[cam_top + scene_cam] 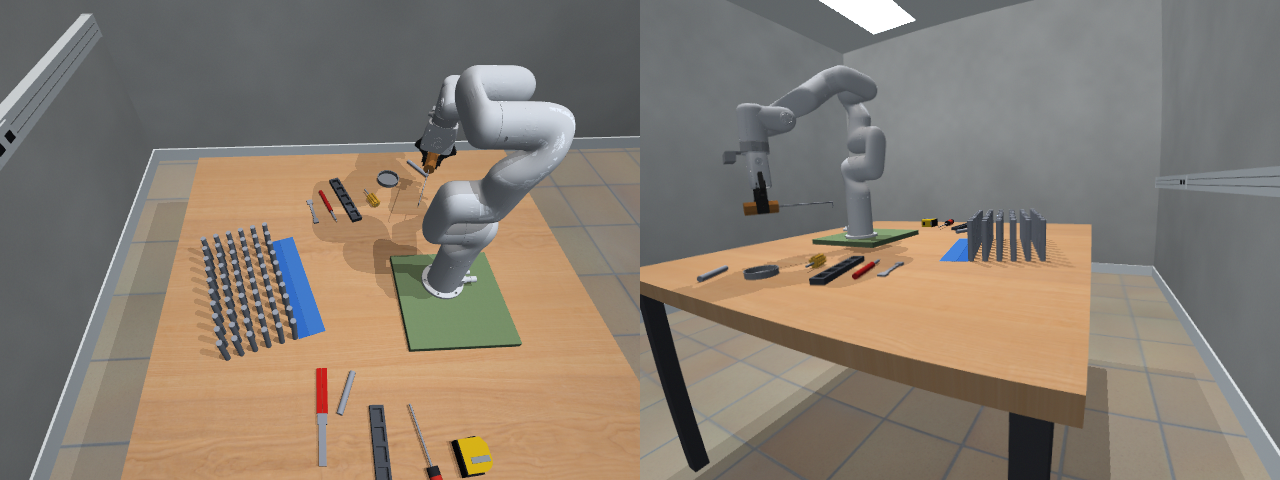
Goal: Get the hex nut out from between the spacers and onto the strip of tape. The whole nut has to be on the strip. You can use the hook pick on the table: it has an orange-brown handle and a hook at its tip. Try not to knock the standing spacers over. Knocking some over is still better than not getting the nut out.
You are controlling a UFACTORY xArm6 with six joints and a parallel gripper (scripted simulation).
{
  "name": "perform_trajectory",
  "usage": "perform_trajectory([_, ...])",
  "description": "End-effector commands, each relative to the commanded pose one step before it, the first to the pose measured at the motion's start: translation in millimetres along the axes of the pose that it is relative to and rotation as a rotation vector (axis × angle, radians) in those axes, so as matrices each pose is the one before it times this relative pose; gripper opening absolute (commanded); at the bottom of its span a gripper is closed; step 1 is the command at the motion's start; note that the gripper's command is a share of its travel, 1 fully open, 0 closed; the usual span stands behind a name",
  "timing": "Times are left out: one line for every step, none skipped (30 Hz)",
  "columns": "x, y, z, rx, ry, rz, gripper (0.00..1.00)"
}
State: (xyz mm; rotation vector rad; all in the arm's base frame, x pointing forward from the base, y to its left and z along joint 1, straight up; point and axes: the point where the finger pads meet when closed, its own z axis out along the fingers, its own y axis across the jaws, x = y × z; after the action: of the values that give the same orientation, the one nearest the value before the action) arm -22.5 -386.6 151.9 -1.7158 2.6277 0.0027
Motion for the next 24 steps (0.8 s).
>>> perform_trajectory([0.97,-0.64,-1.73,0.00159,0.00430,0.00075,0.00])
perform_trajectory([-0.72,-0.37,-0.03,0.00000,0.00001,0.00174,0.00])
perform_trajectory([-1.34,-0.67,-0.05,-0.00001,0.00001,0.00324,0.00])
perform_trajectory([-2.12,-1.04,-0.08,-0.00001,0.00002,0.00511,0.00])
perform_trajectory([-3.03,-1.44,-0.10,-0.00002,0.00003,0.00727,0.00])
perform_trajectory([-4.05,-1.84,-0.10,-0.00002,0.00004,0.00968,0.00])
perform_trajectory([0.00,0.00,0.00,0.00000,0.00000,0.00000,0.00])
perform_trajectory([0.00,0.00,0.00,0.00000,0.00000,0.00000,0.00])
perform_trajectory([-5.16,-2.20,-0.08,-0.00003,0.00005,0.01227,0.00])
perform_trajectory([-6.34,-2.48,-0.02,-0.00003,0.00006,0.01499,0.00])
perform_trajectory([-7.56,-2.65,0.08,-0.00003,0.00008,0.01779,0.00])
perform_trajectory([-8.80,-2.68,0.24,-0.00003,0.00009,0.02061,0.00])
perform_trajectory([-9.50,-3.44,-0.16,-0.00006,0.00009,0.02199,0.00])
perform_trajectory([-10.51,-3.54,-0.20,-0.00007,0.00010,0.02409,0.00])
perform_trajectory([-11.62,-3.17,0.00,-0.00006,0.00011,0.02654,0.00])
perform_trajectory([-12.62,-2.59,0.26,-0.00006,0.00013,0.02887,0.00])
perform_trajectory([-12.87,-3.41,-0.25,-0.00008,0.00011,0.02882,0.00])
perform_trajectory([-13.63,-2.76,-0.11,-0.00008,0.00012,0.03045,0.00])
perform_trajectory([-14.01,-1.74,0.15,-0.00007,0.00014,0.03211,0.00])
perform_trajectory([-9.60,-1.46,0.16,-0.00008,0.00011,0.03189,0.00])
perform_trajectory([-10.21,-1.13,0.18,-0.00008,0.00011,0.03230,0.00])
perform_trajectory([-10.65,-0.17,0.37,-0.00007,0.00013,0.03324,0.00])
perform_trajectory([-10.61,-0.43,0.31,-0.00009,0.00011,0.03258,0.00])
perform_trajectory([0.00,0.00,0.00,0.00000,0.00000,0.00000,0.00])
